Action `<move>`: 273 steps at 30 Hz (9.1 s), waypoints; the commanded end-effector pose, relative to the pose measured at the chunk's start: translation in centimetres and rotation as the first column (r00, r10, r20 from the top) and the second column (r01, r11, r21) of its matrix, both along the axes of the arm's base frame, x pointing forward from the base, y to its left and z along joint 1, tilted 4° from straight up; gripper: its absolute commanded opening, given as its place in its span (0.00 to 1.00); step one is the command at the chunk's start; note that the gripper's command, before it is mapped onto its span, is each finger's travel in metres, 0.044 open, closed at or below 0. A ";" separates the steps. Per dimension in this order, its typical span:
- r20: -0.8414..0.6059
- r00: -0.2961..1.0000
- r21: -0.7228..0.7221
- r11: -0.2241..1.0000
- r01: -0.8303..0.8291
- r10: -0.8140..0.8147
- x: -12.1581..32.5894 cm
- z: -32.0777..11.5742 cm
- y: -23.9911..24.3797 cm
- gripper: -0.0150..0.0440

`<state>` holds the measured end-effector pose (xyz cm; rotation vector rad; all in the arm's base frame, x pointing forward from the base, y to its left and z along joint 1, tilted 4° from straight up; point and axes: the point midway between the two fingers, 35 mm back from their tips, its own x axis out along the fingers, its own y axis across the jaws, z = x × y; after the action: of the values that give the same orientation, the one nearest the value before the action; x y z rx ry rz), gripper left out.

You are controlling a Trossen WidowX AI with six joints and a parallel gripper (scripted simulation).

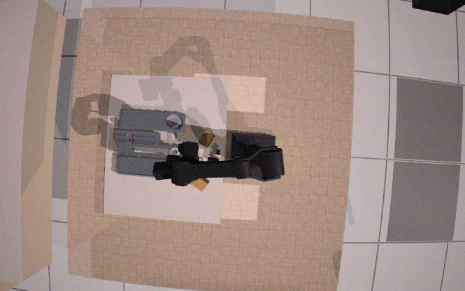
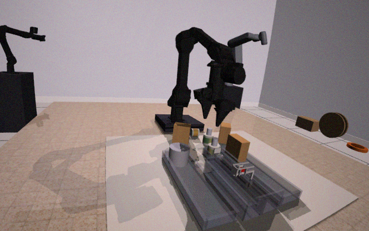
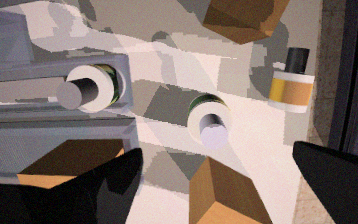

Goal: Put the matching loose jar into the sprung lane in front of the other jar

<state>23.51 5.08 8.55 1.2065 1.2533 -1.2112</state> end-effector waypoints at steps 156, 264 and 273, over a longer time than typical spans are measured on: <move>0.051 0.010 0.010 0.009 -1.000 0.999 5.9 -3.6 -3.4 0.25; 0.051 0.010 0.006 0.009 -1.000 0.999 10.8 -3.8 -3.4 0.25; 0.051 0.010 0.006 0.009 -1.000 0.999 10.8 -3.7 -3.4 0.25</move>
<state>33.73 1.76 4.68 0.0210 1.6231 0.0180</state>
